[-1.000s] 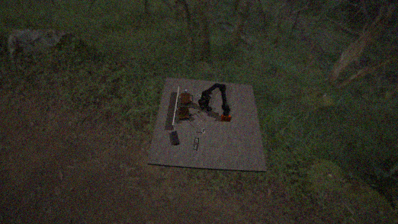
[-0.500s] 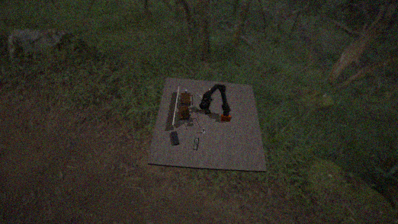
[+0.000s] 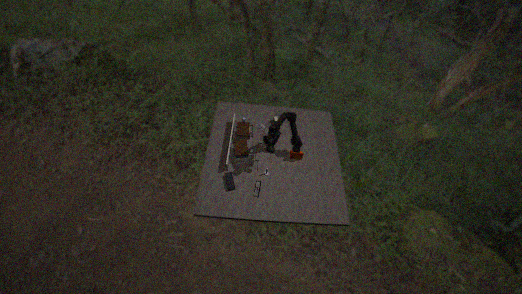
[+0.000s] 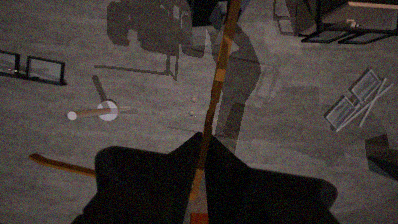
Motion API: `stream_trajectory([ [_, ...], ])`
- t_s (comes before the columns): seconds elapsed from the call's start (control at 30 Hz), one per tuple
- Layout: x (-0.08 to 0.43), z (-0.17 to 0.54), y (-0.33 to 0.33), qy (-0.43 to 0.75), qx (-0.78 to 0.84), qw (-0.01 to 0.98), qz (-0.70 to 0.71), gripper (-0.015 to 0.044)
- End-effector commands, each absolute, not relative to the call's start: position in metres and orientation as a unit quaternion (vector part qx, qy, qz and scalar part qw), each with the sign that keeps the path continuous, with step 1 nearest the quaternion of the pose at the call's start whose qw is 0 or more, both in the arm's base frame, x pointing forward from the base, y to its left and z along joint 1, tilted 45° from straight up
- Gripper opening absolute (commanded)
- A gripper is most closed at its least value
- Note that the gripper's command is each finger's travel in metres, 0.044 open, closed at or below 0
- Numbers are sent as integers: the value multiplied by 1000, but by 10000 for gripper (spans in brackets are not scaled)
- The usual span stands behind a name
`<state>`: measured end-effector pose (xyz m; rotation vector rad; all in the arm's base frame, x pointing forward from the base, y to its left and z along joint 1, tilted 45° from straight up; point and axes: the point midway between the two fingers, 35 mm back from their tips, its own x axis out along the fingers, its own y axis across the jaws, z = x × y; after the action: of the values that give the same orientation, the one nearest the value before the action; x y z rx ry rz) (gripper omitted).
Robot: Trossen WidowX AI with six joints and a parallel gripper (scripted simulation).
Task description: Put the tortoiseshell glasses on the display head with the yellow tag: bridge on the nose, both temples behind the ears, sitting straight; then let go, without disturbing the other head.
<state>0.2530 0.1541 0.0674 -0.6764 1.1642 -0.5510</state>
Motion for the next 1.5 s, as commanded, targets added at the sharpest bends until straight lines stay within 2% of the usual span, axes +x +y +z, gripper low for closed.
stream_trajectory([
  [0.0,250,64,167,502,-264,775,-277,0],
  [0.77,218,38,217,351,-11,857,-377,0],
  [1.47,180,13,254,207,249,854,-407,0],
])
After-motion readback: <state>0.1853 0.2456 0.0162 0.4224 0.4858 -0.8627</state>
